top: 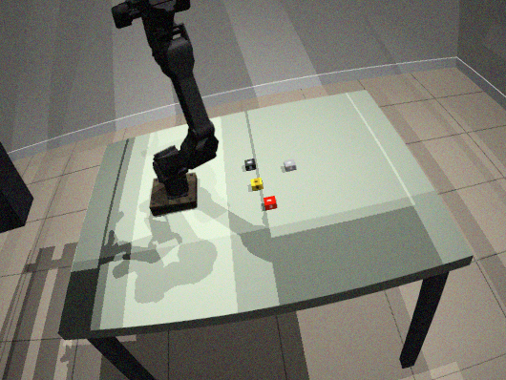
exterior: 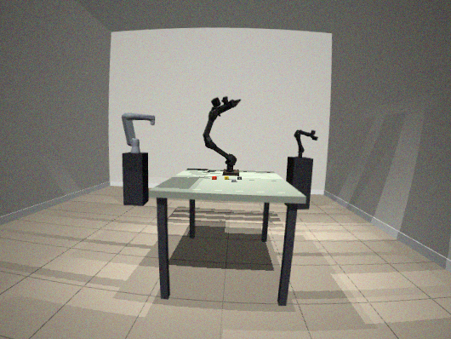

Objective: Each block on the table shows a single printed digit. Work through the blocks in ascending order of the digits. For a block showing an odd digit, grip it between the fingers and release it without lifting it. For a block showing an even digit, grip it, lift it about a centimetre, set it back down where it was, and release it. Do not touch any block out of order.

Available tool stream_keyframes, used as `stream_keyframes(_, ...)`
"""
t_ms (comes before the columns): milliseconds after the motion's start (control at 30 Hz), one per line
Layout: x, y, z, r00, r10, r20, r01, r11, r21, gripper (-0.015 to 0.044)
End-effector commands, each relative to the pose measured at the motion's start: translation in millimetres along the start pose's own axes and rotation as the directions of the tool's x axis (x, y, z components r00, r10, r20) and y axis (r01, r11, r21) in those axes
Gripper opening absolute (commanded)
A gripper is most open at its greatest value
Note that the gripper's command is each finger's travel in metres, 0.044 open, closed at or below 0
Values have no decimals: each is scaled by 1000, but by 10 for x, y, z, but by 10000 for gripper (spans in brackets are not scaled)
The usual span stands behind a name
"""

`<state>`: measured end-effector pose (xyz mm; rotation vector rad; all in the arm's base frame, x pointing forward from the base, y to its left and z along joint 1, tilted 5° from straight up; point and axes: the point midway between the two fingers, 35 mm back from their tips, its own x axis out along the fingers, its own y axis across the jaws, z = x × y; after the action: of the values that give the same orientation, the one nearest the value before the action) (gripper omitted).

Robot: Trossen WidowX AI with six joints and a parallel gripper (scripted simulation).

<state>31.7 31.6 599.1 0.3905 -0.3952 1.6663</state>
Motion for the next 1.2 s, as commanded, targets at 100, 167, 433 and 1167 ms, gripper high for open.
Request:
stream_keyframes(100,520,12,-675,939,-242,-246,180,951,-249,400)
stream_keyframes(167,626,-90,-878,896,-322,-306,226,923,-310,400)
stream_keyframes(433,730,-824,-1660,612,-613,-499,372,781,-502,400)
stream_keyframes(1167,-1792,-2630,-2744,-421,-558,-715,704,296,-646,400)
